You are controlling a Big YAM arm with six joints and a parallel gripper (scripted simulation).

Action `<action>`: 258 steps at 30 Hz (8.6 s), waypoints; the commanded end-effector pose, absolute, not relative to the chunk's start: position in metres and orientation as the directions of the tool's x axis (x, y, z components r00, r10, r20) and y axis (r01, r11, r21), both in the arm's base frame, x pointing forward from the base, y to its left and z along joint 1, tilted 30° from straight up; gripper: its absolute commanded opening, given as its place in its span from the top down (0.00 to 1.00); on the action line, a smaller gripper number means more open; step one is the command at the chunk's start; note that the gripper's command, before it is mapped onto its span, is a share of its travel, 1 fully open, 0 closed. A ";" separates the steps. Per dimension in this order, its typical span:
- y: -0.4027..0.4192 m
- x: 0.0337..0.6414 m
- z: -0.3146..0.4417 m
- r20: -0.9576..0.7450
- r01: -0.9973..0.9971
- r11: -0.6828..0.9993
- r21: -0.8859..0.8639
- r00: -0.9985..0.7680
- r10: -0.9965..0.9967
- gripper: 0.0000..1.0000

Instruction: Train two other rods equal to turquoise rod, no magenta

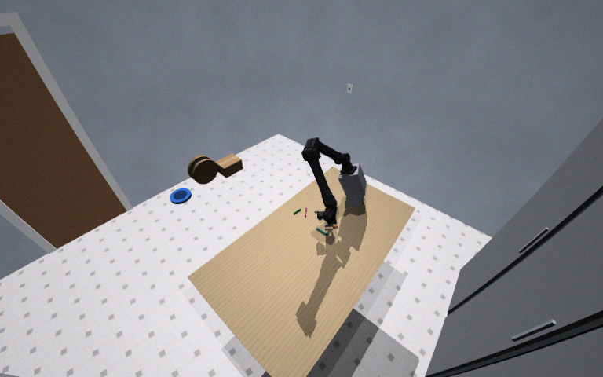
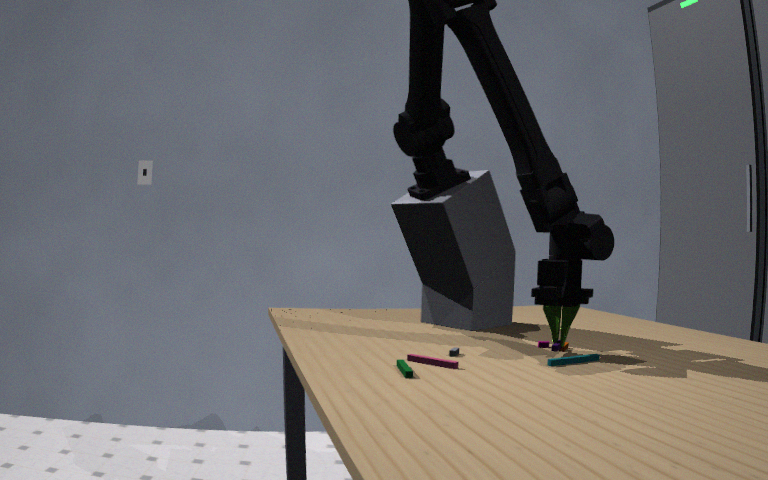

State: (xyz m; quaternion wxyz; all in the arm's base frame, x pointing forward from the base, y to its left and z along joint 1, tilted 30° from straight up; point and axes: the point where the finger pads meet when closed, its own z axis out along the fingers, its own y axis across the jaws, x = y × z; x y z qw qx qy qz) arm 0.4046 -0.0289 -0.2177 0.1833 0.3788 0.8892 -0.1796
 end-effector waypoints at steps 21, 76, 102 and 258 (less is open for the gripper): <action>-0.024 0.409 -0.215 -0.463 0.728 0.662 -0.179 -0.656 0.596 0.97; -0.021 0.404 -0.218 -0.463 0.720 0.670 -0.181 -0.664 0.588 0.97; -0.025 0.402 -0.222 -0.457 0.724 0.664 -0.189 -0.663 0.593 0.97; 0.059 0.388 -0.064 -0.481 0.735 0.663 -0.142 -0.637 0.603 0.00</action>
